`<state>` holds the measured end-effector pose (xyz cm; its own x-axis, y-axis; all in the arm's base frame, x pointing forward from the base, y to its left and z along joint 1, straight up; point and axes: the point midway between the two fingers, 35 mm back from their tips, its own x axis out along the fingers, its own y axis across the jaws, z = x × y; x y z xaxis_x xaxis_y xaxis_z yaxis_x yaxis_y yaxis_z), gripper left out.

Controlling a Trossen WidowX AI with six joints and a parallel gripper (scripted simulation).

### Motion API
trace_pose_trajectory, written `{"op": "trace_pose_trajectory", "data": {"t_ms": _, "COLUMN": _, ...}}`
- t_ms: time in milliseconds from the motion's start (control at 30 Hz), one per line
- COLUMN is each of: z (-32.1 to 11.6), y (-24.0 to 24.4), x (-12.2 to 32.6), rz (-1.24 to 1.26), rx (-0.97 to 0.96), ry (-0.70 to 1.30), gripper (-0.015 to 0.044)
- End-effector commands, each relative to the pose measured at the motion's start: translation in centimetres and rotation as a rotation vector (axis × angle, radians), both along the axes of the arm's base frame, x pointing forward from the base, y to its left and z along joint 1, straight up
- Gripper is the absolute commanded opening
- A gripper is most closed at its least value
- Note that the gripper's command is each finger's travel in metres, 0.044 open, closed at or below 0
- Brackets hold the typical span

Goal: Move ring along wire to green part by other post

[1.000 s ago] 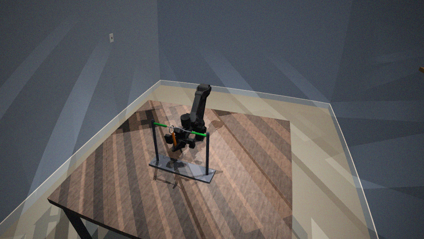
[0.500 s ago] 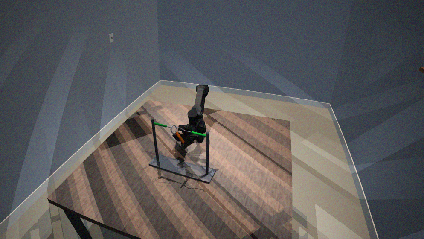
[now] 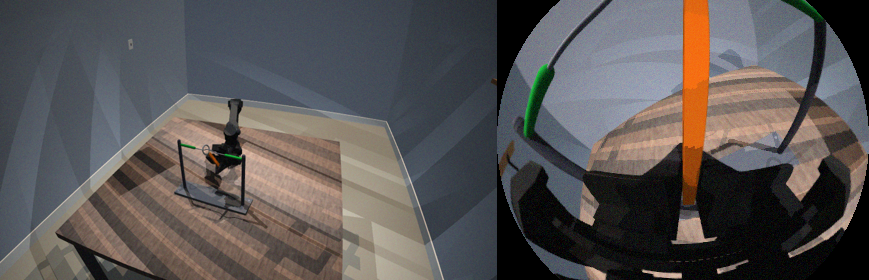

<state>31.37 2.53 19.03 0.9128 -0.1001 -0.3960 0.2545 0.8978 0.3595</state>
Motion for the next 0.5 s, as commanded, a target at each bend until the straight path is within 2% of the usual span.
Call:
{"op": "trace_pose_trajectory", "data": {"t_ms": 0, "z": 0.0, "y": -0.3, "x": 0.0, "rz": 0.017, "rx": -0.05, "ry": 0.004, "gripper": -0.015}}
{"op": "trace_pose_trajectory", "data": {"t_ms": 467, "z": -0.4, "y": -3.1, "x": -0.3, "rz": 0.167, "rx": -0.371, "ry": 0.018, "gripper": -0.015}}
